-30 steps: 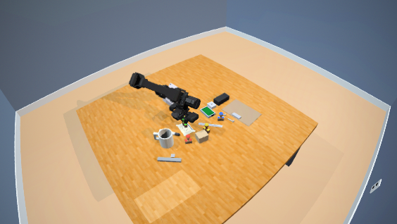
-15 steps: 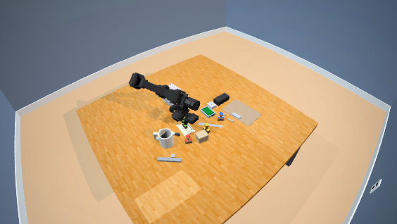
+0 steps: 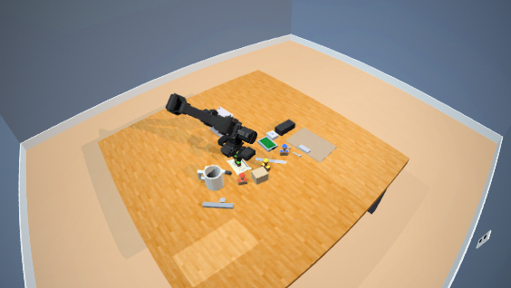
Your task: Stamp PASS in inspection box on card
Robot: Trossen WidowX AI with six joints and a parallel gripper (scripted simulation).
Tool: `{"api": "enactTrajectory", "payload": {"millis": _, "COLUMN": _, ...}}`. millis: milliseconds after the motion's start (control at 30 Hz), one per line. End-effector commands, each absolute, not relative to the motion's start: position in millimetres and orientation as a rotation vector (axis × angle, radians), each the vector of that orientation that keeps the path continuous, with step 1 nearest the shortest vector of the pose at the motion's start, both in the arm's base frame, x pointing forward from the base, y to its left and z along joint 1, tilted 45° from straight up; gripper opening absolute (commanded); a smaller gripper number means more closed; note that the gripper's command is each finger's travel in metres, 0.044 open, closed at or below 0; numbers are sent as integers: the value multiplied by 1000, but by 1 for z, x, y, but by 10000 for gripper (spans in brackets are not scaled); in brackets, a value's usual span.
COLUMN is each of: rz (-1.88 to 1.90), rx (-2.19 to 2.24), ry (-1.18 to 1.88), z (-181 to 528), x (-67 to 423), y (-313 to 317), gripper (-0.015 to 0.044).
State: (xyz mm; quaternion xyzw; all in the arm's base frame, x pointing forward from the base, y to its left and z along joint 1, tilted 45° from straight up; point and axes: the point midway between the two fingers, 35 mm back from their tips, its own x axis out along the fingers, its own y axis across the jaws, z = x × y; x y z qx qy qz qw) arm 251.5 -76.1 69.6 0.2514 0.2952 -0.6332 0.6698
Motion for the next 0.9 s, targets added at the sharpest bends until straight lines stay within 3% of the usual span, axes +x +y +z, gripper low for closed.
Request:
{"api": "enactTrajectory", "payload": {"millis": 0, "rz": -1426, "rx": 560, "ry": 662, "z": 70, "x": 252, "y": -77, "gripper": 0}}
{"api": "enactTrajectory", "payload": {"millis": 867, "rz": -1426, "rx": 560, "ry": 662, "z": 67, "x": 252, "y": -80, "gripper": 0}}
